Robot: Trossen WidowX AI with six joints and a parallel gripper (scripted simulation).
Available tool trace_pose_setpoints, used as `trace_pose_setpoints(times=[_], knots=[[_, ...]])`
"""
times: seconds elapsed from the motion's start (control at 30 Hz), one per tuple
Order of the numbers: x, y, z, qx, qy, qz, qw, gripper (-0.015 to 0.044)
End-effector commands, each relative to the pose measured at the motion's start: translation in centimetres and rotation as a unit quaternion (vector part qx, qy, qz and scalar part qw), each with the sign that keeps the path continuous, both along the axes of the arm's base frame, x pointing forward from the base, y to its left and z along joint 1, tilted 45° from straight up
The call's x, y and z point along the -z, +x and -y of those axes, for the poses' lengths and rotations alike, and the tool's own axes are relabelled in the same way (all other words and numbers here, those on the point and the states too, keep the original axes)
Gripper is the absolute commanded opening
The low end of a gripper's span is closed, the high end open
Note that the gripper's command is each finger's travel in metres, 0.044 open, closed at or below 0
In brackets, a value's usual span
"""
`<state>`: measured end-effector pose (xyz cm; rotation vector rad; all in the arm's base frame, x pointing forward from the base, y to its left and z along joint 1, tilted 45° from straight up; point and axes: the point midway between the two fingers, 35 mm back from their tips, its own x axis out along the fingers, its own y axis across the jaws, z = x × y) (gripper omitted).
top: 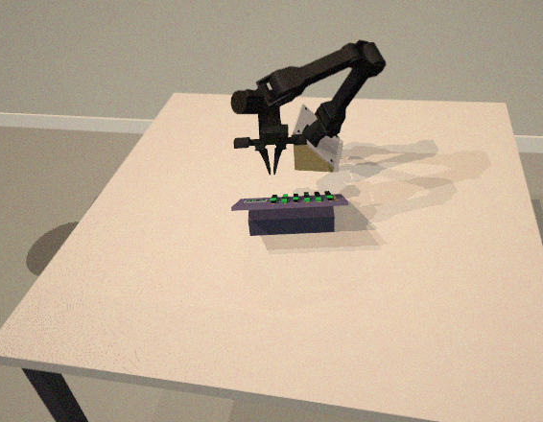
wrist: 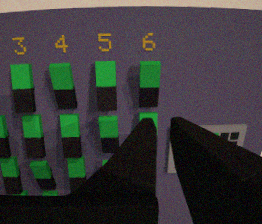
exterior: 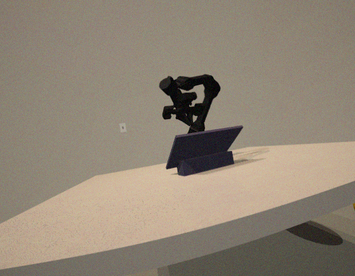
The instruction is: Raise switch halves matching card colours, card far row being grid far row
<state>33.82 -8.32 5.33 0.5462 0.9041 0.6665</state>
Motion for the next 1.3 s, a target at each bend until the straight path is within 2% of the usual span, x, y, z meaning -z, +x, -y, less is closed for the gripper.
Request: trace_pose_setpoints(times=[0.0,0.1,1.27], knots=[[0.5,1.1,-0.7,0.003,0.002,0.001,1.000,0.0000],[1.6,2.2,-2.4,-0.003,0.000,-0.005,1.000,0.0000],[2.9,3.3,-4.2,-0.003,0.000,-0.004,1.000,0.0000]])
